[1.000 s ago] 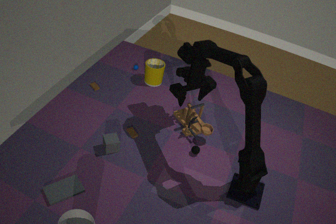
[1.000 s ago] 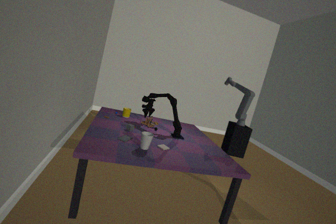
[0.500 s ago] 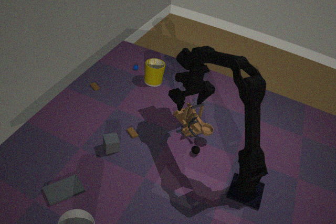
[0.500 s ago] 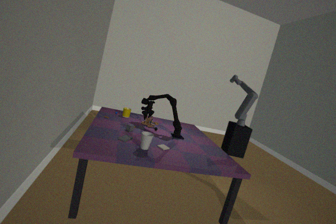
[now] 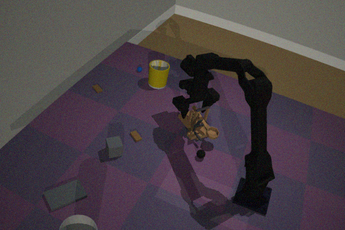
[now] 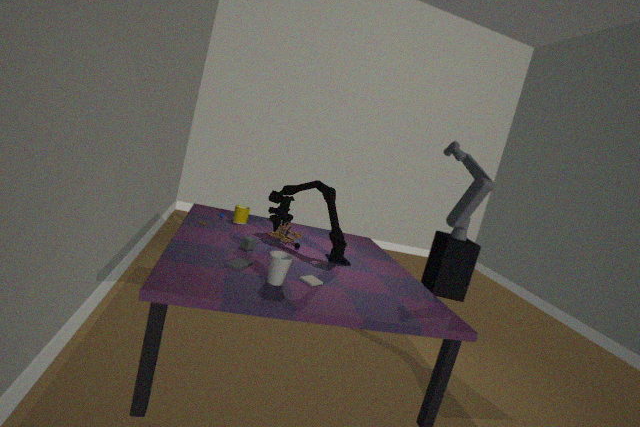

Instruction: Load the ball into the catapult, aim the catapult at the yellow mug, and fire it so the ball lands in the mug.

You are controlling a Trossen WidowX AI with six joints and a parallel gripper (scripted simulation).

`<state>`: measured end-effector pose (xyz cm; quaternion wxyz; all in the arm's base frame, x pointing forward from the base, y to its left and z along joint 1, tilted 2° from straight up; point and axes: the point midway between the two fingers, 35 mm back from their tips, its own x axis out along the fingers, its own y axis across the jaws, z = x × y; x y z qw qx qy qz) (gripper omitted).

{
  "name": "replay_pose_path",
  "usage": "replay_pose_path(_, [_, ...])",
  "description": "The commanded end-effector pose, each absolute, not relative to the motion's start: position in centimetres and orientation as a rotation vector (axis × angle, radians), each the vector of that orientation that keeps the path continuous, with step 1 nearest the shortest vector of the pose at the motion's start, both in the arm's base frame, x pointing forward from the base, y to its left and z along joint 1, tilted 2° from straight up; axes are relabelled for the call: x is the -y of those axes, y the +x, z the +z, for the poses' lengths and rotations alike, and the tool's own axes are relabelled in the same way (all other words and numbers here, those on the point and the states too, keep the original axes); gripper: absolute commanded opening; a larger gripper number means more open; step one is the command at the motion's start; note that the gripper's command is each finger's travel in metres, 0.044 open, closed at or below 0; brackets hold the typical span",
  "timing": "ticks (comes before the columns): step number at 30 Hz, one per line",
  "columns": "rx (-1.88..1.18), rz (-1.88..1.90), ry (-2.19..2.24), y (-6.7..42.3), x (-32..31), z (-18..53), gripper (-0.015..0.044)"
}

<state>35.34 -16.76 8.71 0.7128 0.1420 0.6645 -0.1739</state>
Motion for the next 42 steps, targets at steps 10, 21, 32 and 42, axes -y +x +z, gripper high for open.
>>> replay_pose_path(10, [-1.473,-0.385,0.315,35.3,16.8,8.7,0.0177])
replay_pose_path(21, [-1.473,-0.385,0.315,35.3,16.6,11.8,0.0006])
replay_pose_path(32, [-1.475,-0.383,0.316,35.2,16.5,13.0,0.0000])
replay_pose_path(42, [-1.476,-0.383,0.316,35.3,16.6,11.4,0.0000])
